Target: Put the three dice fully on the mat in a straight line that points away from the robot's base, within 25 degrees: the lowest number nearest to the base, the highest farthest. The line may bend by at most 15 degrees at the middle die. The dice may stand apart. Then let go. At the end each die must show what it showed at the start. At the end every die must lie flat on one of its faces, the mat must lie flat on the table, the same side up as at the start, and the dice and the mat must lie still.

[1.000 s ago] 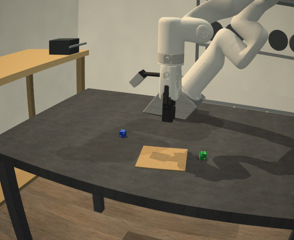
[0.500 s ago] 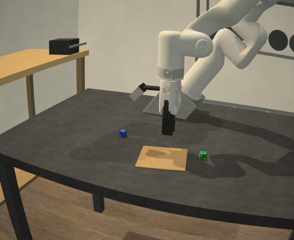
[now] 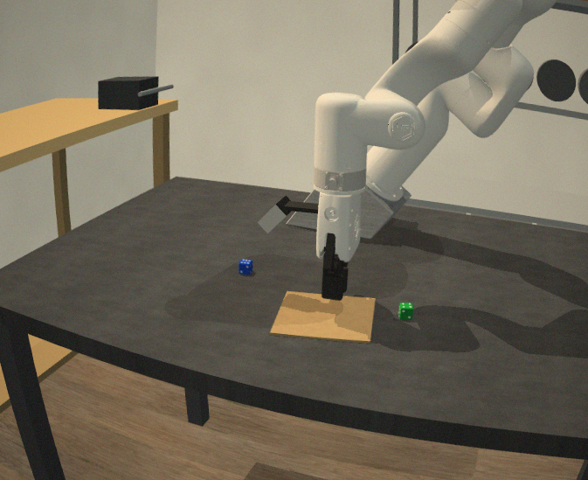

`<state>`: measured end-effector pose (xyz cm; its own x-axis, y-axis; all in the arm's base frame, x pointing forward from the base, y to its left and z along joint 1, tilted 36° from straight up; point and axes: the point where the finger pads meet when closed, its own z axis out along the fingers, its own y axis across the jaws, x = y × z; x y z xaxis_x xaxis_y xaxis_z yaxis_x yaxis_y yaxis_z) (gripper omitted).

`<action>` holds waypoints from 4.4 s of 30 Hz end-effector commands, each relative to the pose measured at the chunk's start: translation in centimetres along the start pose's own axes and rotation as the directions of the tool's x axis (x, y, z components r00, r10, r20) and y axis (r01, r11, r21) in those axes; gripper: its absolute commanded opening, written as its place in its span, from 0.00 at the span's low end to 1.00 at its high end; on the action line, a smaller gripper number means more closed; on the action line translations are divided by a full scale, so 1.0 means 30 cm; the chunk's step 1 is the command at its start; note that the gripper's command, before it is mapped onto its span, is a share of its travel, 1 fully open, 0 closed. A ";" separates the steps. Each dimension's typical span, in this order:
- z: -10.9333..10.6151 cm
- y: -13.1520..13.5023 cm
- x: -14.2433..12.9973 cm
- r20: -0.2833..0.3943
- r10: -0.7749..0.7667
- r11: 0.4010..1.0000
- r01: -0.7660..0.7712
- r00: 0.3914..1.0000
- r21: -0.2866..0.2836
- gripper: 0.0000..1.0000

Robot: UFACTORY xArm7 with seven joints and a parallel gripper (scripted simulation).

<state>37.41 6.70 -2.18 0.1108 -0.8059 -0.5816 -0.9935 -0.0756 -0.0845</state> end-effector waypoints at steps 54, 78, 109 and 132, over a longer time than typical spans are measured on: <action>0.021 -0.006 0.004 -0.002 0.000 1.000 0.000 1.000 0.005 0.15; 0.024 -0.006 0.004 -0.002 0.000 1.000 0.000 1.000 0.005 0.15; 0.024 -0.006 0.004 -0.002 0.000 1.000 0.000 1.000 0.005 0.32; -0.023 -0.006 0.004 -0.002 0.000 1.000 0.000 1.000 0.005 0.36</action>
<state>37.46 6.91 -2.48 0.1112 -0.8055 -0.5820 -0.9935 -0.0756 -0.0852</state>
